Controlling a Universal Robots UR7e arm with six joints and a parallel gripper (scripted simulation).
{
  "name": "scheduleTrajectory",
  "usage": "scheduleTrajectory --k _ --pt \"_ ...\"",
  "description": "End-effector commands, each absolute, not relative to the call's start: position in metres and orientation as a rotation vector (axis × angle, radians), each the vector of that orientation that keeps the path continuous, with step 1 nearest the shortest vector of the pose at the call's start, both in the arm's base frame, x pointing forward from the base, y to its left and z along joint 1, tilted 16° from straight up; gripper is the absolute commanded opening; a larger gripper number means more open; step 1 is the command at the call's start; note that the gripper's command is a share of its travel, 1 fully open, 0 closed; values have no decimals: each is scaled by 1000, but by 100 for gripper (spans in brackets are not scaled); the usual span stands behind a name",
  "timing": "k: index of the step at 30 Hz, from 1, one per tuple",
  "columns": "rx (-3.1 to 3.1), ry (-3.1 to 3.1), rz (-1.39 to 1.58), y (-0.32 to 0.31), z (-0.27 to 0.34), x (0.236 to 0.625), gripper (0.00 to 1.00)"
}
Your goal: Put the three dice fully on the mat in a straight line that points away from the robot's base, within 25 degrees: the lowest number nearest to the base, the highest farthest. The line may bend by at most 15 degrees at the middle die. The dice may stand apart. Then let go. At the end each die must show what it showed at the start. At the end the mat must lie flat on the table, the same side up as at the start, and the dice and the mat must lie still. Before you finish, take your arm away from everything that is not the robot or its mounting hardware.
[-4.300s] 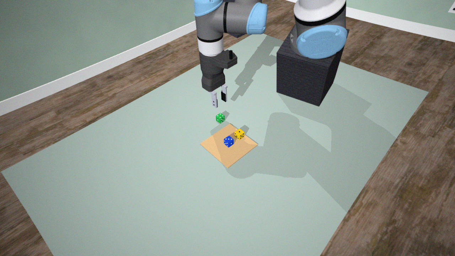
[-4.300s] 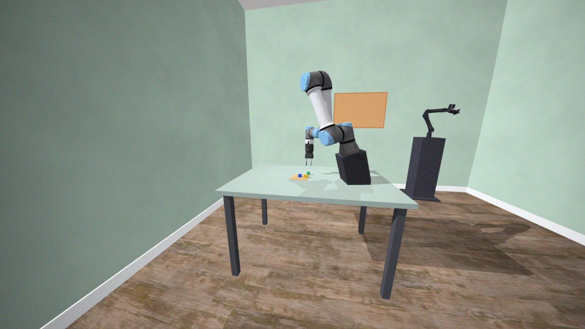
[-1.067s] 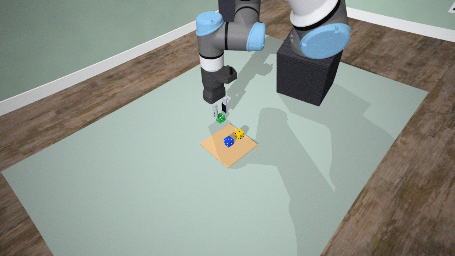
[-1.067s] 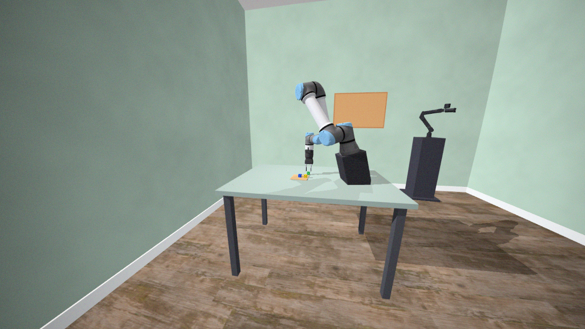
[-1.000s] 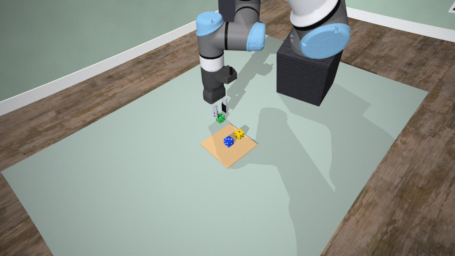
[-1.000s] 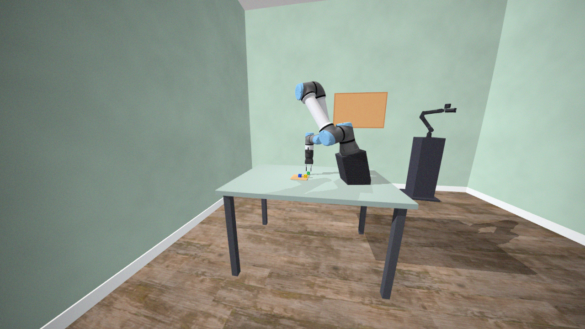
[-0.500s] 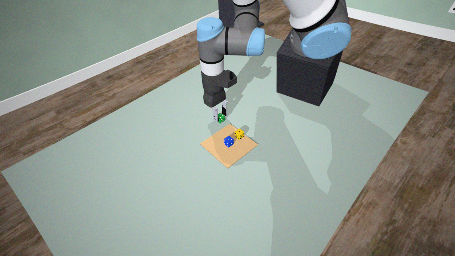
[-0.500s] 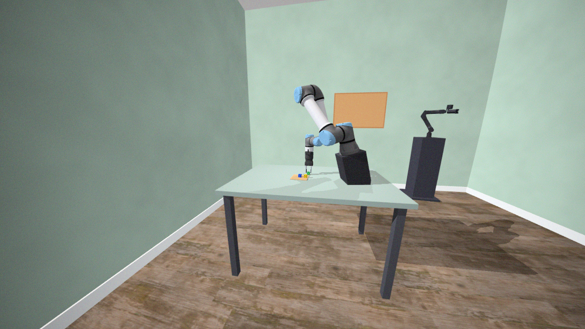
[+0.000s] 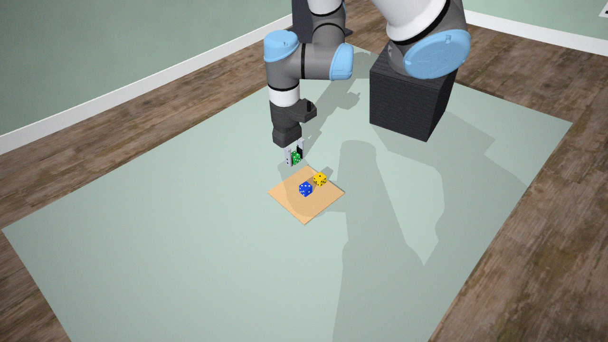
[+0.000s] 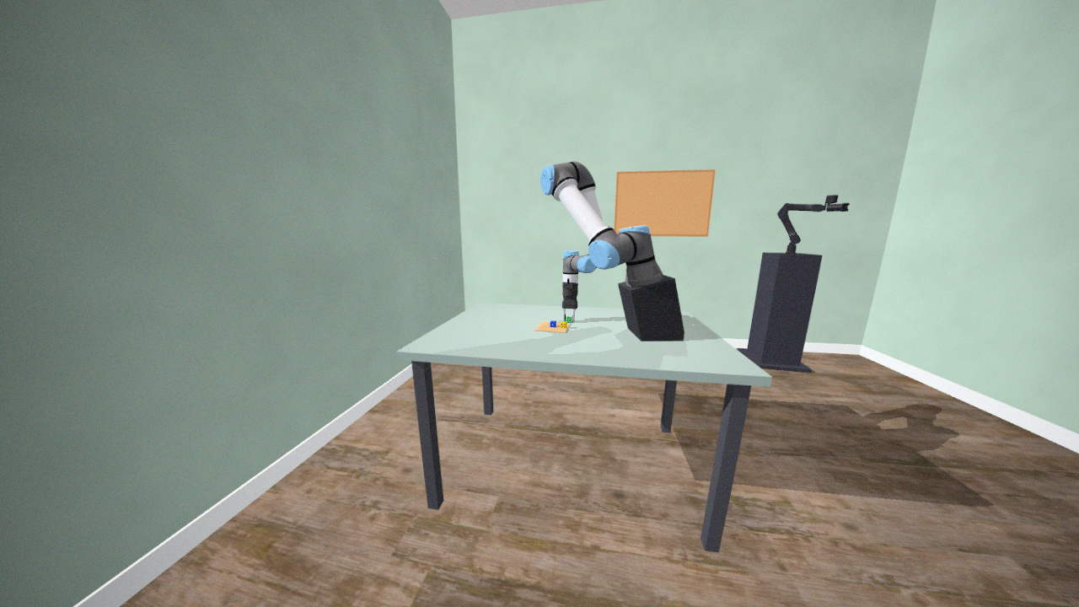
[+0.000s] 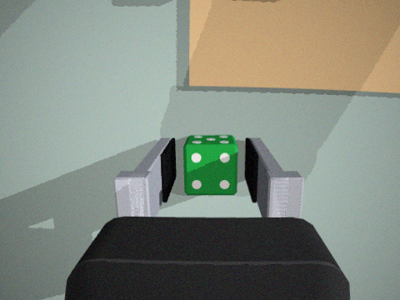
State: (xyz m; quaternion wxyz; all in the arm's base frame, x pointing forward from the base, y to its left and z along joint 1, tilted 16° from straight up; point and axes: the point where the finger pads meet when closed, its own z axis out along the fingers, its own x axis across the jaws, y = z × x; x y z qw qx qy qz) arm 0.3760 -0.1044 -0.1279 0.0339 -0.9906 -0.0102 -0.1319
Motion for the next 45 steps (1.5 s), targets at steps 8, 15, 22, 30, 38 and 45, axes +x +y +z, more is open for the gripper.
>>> scheduleTrajectory --k 8,15,22,30,38,45 --pt "-3048 -31 -408 -105 -128 376 79" --pt "-3048 -31 -408 -105 -128 376 79" --pt "-3048 -31 -408 -105 -128 376 79" --pt "-3048 -31 -408 -105 -128 376 79" --pt "-3048 -31 -408 -105 -128 376 49" --pt "-3048 -31 -408 -105 -128 376 49"
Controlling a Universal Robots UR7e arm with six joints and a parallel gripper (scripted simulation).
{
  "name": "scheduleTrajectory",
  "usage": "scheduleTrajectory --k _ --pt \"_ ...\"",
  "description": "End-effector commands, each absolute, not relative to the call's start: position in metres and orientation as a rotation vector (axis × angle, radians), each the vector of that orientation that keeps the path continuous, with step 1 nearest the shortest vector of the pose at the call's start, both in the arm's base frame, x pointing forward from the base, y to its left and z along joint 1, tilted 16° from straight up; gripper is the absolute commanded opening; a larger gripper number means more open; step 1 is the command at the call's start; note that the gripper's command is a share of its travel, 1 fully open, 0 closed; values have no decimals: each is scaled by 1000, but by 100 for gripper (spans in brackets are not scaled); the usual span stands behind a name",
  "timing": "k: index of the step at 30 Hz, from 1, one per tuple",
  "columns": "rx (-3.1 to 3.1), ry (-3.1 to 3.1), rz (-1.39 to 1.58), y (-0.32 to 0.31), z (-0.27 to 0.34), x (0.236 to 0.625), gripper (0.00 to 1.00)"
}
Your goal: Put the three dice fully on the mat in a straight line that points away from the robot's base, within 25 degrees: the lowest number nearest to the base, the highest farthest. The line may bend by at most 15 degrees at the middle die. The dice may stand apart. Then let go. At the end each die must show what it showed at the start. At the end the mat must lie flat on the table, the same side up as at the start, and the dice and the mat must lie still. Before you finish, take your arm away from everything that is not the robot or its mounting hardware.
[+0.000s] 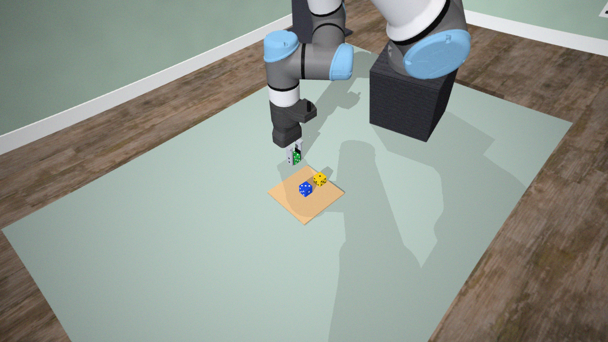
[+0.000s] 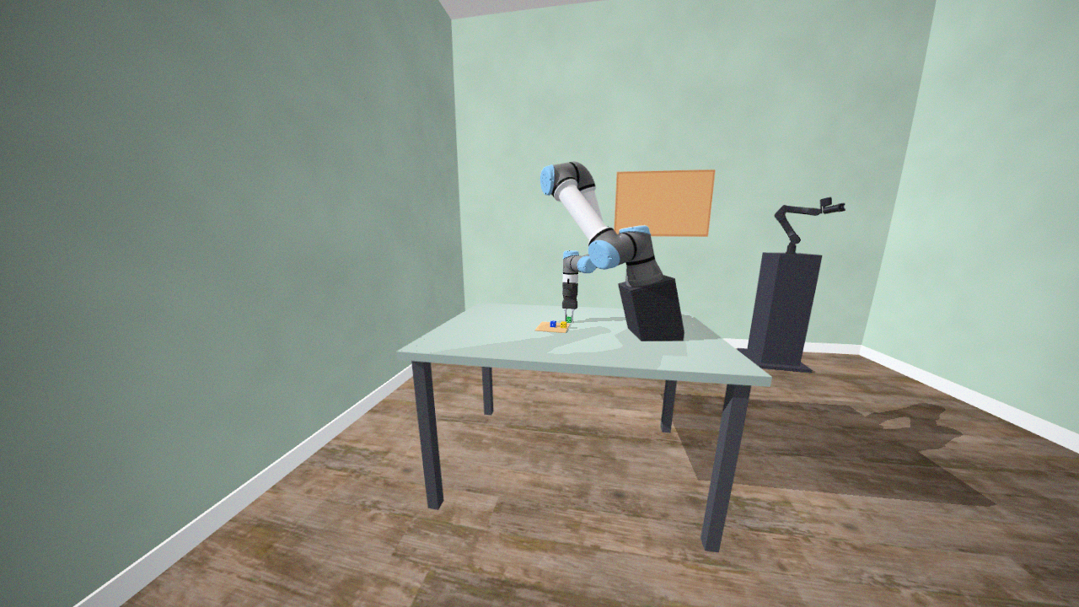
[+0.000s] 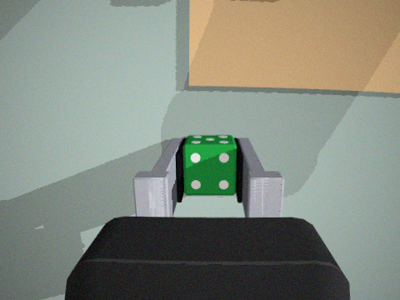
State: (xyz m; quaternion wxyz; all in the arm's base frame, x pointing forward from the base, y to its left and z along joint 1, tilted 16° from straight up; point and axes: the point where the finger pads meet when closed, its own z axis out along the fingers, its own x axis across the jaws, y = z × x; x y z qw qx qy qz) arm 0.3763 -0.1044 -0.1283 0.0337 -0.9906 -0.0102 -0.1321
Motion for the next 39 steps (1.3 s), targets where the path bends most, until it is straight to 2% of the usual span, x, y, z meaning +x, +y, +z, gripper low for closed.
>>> scheduleTrajectory --k 1,39 --pt "-3048 -31 -408 -105 -128 376 49" --pt "-3048 -31 -408 -106 -116 373 49"
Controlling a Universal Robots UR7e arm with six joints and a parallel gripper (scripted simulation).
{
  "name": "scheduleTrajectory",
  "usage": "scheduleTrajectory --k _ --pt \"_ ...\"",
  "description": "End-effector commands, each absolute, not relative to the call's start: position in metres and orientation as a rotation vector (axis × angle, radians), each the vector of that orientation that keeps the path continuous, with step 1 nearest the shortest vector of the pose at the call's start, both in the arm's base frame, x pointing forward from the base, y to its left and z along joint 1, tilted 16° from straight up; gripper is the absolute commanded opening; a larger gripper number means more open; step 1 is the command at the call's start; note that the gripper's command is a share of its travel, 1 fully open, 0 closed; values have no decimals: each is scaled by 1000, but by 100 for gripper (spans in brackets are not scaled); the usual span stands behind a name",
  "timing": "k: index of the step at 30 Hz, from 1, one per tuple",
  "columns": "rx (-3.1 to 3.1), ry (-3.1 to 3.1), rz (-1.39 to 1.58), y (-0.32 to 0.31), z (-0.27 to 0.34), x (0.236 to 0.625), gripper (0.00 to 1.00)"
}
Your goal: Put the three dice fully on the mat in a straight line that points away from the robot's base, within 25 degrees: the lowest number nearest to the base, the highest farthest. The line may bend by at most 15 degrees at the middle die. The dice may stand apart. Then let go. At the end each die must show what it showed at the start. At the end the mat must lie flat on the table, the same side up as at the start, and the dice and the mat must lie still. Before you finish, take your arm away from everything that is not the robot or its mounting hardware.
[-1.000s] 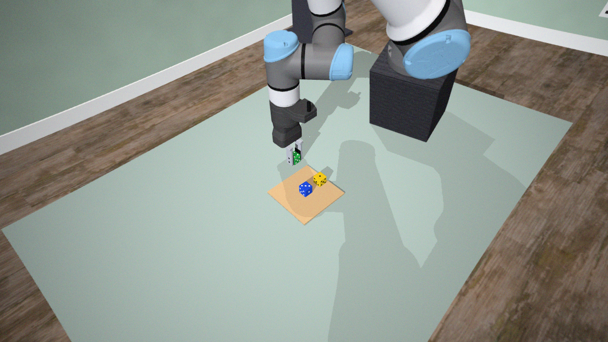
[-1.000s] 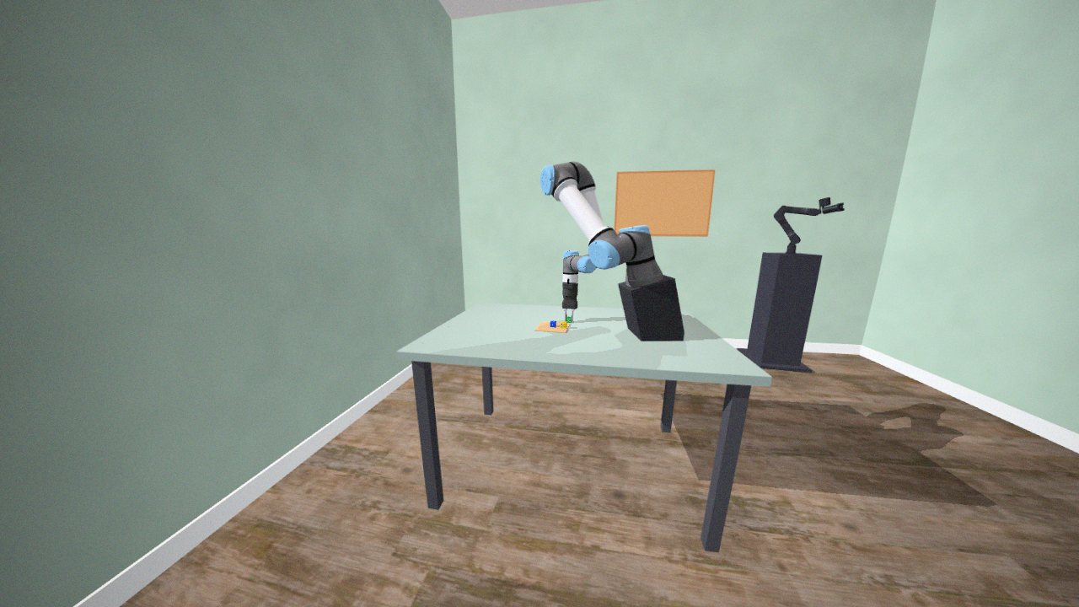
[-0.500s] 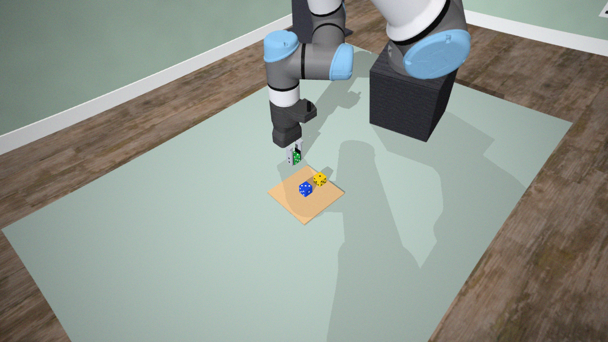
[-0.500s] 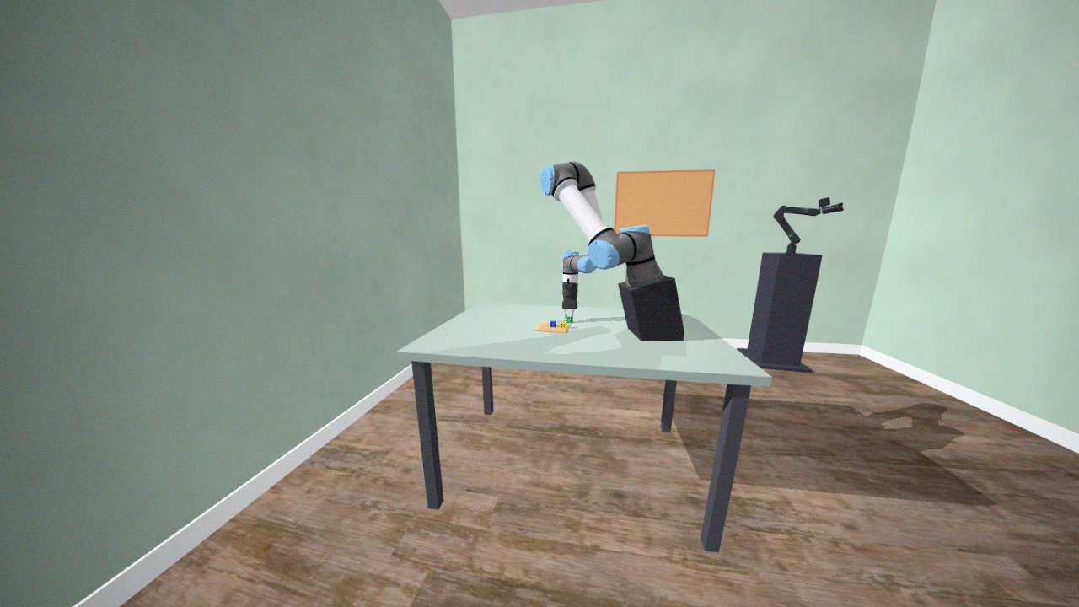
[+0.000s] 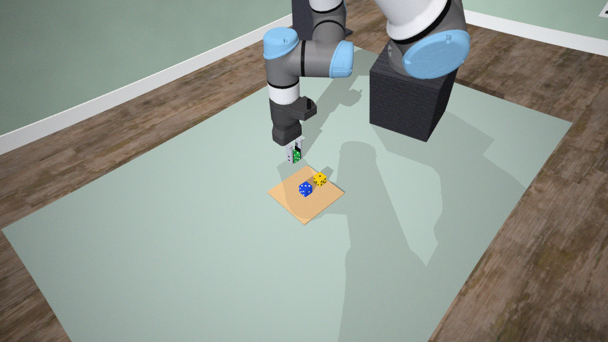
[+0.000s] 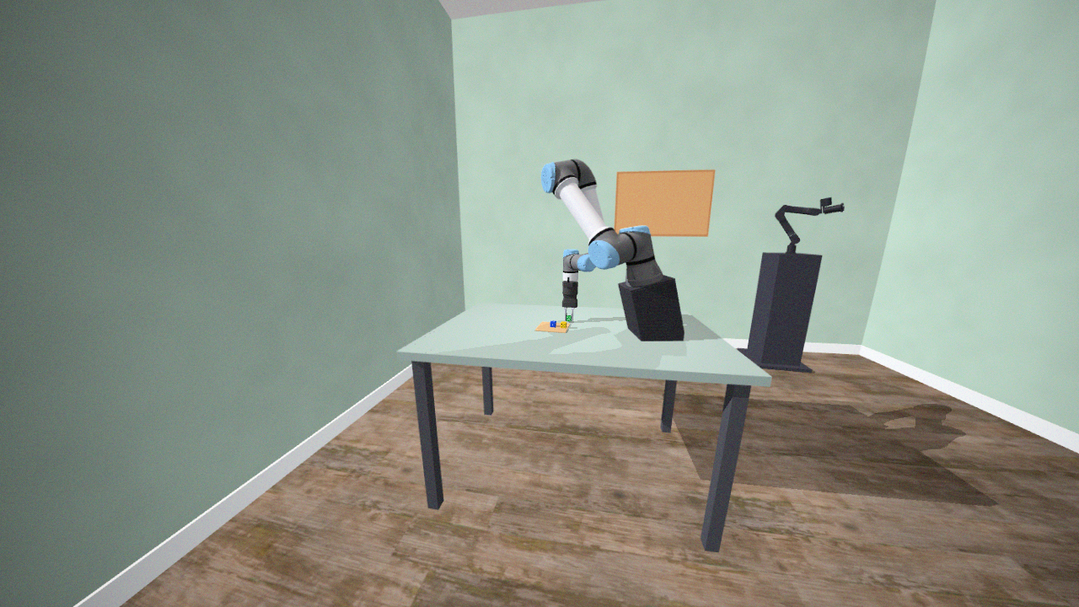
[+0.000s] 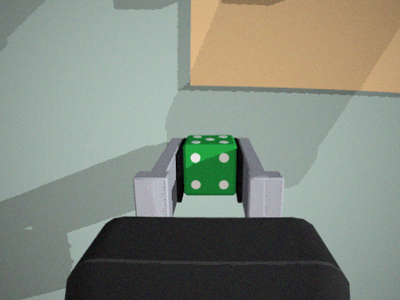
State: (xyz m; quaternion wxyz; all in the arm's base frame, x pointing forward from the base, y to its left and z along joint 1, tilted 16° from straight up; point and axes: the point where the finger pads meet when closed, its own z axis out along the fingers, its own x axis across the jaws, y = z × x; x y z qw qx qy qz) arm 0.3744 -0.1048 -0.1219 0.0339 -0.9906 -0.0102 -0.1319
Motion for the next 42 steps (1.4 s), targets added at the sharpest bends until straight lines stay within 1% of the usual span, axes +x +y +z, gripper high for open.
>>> scheduleTrajectory --k 1,32,42 --pt "-3048 -31 -408 -106 -115 373 49" --pt "-3048 -31 -408 -111 -46 354 49" --pt "-3048 -31 -408 -111 -35 351 49"
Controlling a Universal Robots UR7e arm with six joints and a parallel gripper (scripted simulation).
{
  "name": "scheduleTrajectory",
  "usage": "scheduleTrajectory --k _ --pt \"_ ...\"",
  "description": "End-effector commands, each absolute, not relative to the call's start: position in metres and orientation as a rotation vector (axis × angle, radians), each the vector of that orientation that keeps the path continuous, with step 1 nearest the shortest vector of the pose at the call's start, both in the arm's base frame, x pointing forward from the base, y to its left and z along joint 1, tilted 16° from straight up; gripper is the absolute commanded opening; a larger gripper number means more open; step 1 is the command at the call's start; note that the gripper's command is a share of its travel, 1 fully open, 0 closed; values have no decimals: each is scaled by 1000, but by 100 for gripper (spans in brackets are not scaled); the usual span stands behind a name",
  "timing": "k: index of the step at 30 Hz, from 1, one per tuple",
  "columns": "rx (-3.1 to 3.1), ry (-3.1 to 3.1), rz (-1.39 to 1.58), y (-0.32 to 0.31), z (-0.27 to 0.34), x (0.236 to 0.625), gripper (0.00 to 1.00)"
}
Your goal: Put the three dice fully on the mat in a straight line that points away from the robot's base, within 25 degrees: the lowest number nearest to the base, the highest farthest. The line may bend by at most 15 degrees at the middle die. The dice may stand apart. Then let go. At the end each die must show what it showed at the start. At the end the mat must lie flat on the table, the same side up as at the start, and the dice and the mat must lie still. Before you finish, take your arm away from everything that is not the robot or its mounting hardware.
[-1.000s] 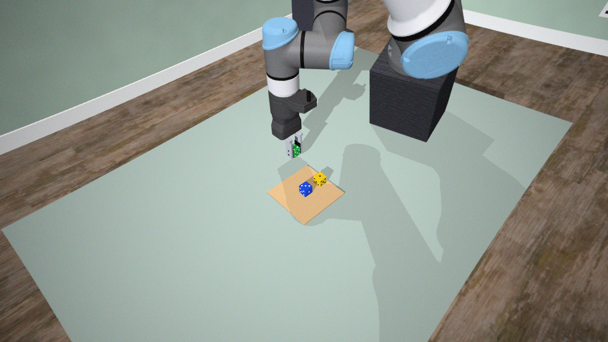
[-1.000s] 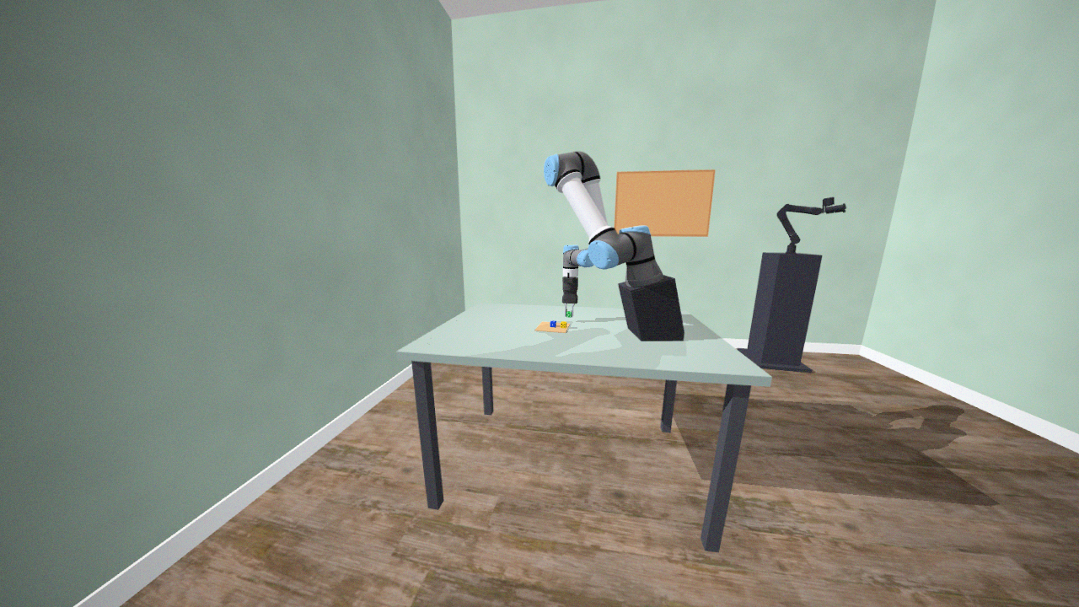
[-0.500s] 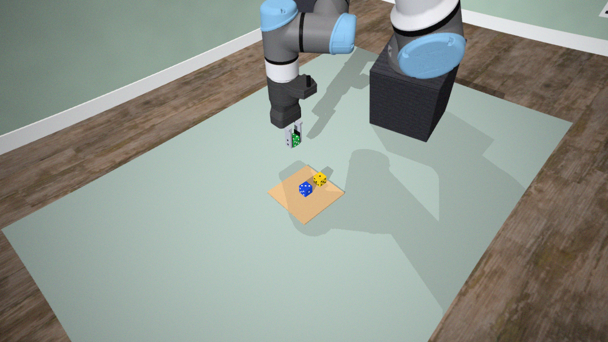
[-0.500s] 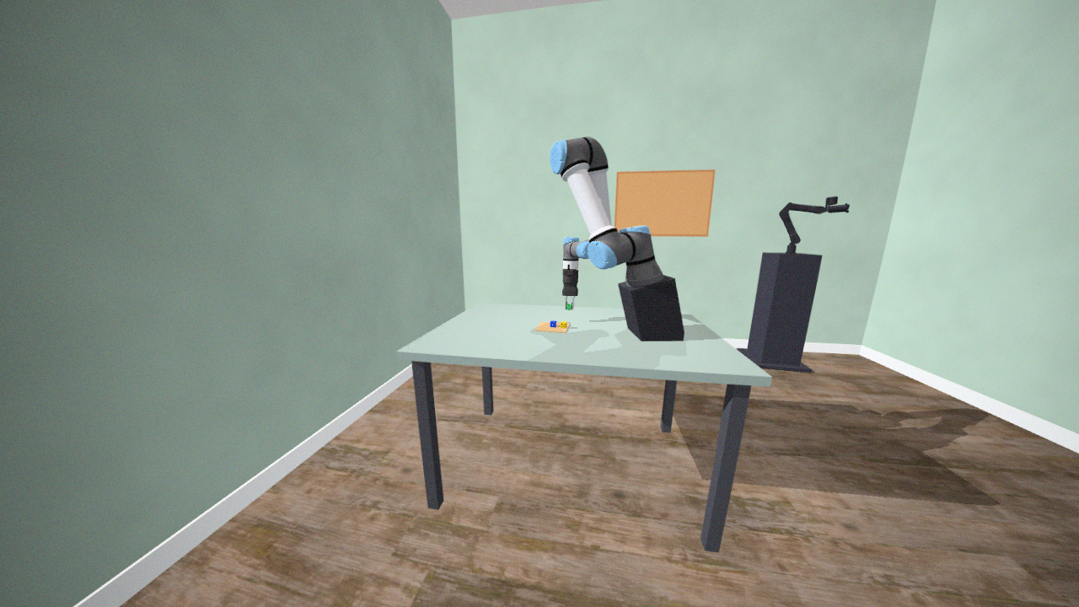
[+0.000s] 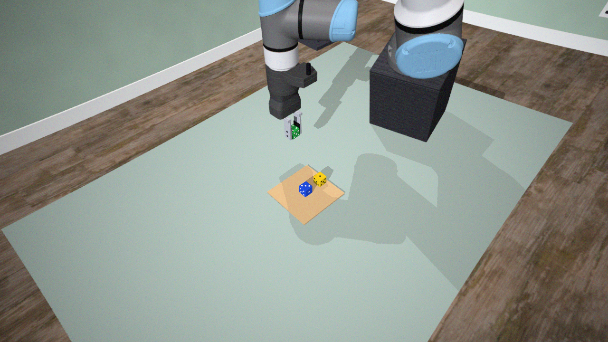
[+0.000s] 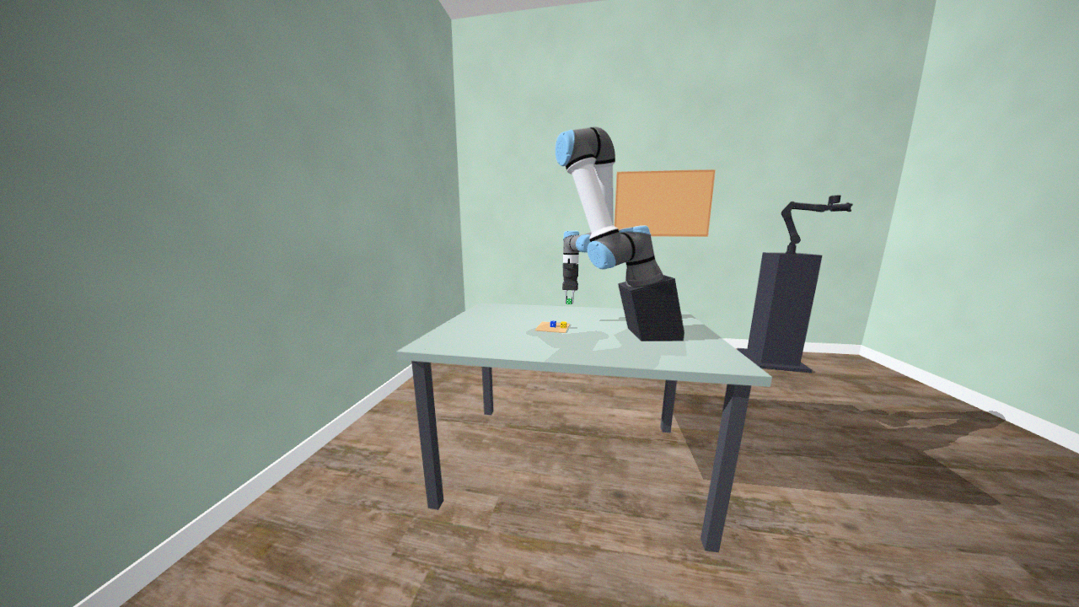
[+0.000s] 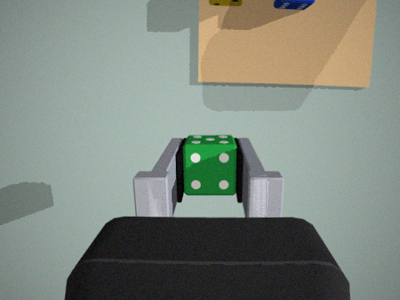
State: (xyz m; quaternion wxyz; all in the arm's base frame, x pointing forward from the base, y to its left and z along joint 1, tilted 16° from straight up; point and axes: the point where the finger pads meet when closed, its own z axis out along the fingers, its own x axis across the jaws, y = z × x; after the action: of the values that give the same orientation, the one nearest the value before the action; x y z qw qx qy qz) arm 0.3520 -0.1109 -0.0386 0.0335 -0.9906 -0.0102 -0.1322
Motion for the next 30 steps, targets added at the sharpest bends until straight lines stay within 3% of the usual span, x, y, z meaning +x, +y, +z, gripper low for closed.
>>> scheduleTrajectory --k 1,30 --pt "-3048 -31 -408 -111 -34 351 49" --pt "-3056 -260 -411 -104 -29 360 49"
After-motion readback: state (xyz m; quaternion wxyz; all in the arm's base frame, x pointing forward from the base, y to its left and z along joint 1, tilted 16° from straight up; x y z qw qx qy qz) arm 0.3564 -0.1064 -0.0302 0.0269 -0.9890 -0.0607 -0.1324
